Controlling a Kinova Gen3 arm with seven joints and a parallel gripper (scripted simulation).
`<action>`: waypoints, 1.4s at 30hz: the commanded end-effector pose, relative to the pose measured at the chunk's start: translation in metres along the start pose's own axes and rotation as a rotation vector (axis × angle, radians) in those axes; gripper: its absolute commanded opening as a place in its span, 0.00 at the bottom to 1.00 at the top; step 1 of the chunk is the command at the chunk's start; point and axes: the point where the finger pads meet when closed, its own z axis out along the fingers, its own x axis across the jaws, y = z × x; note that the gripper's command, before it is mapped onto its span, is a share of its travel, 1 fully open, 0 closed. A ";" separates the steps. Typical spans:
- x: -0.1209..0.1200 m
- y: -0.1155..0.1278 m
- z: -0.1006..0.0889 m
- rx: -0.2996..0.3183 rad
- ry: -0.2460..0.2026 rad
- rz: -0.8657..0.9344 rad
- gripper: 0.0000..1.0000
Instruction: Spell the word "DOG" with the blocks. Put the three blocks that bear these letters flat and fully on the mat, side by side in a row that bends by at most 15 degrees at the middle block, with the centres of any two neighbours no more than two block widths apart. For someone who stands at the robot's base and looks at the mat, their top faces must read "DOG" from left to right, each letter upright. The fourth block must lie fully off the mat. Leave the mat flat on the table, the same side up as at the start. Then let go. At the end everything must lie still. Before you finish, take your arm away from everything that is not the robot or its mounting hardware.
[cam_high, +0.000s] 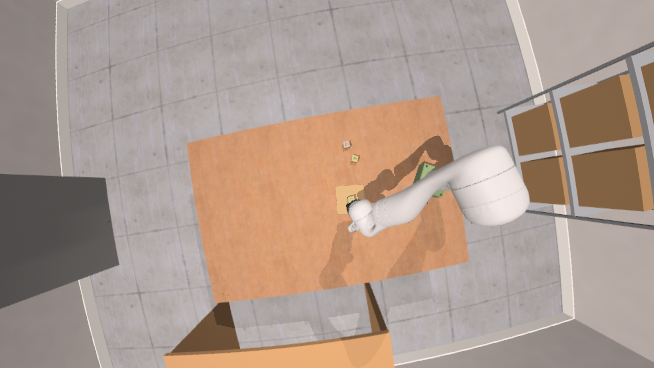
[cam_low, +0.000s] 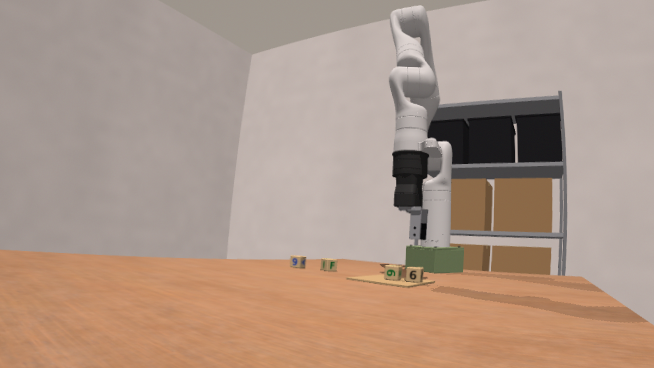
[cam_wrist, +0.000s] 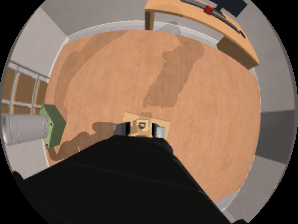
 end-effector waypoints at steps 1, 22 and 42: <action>0.002 0.001 -0.003 0.000 0.008 0.002 0.87; 0.002 0.001 -0.003 0.000 0.008 0.002 1.00; 0.004 0.023 0.001 -0.005 -0.018 0.243 1.00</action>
